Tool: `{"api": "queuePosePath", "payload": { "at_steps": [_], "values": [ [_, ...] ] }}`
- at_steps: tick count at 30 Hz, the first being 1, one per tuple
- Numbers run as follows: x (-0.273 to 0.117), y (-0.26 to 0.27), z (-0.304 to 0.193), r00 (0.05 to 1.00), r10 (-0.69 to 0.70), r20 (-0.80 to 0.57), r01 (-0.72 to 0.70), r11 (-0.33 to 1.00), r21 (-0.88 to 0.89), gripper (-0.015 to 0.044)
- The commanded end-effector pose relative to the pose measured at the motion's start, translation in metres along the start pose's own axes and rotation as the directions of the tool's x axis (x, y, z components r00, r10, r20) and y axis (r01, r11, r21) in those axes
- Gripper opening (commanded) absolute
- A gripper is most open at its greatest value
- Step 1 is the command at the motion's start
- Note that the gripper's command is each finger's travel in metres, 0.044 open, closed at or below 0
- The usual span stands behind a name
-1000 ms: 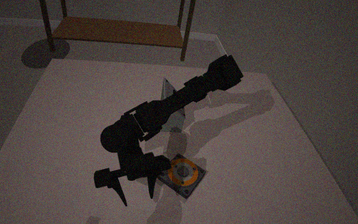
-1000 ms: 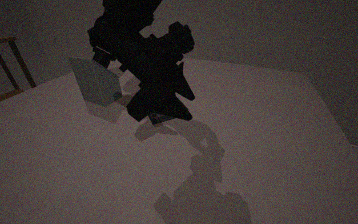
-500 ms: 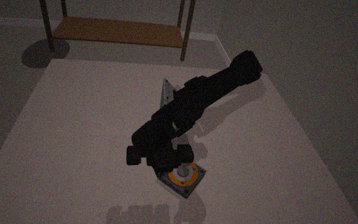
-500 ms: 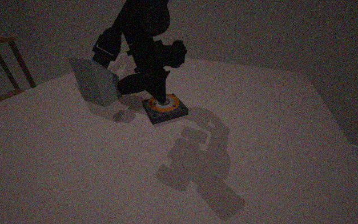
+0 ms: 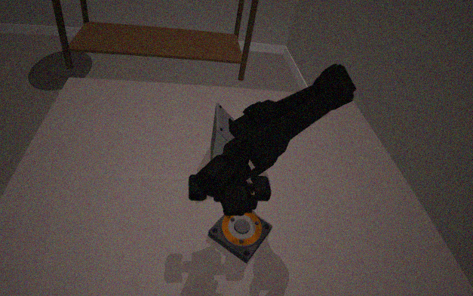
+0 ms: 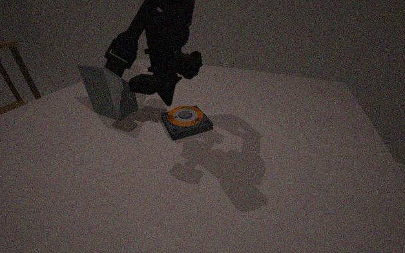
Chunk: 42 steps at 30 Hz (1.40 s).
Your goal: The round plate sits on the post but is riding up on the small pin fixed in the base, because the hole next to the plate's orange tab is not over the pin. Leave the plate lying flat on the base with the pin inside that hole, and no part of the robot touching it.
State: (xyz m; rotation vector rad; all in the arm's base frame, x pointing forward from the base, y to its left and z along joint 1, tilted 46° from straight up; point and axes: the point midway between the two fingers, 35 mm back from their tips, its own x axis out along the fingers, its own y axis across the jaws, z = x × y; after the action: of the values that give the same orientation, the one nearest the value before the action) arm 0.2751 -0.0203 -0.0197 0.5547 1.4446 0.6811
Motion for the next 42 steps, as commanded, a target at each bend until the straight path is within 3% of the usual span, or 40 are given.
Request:
{"api": "queuePosePath", "payload": {
  "at_steps": [1,8,42],
  "values": [
    [0.015,0.002,-0.002,1.000,-0.002,-0.012,0.002,1.000,0.000,0.0000],
    [0.044,0.002,-0.001,1.000,0.001,-0.012,-0.001,1.000,-0.001,0.0000],
    [0.043,0.026,-0.028,1.000,0.002,-0.013,-0.002,1.000,0.001,0.0000]
  ]
}}
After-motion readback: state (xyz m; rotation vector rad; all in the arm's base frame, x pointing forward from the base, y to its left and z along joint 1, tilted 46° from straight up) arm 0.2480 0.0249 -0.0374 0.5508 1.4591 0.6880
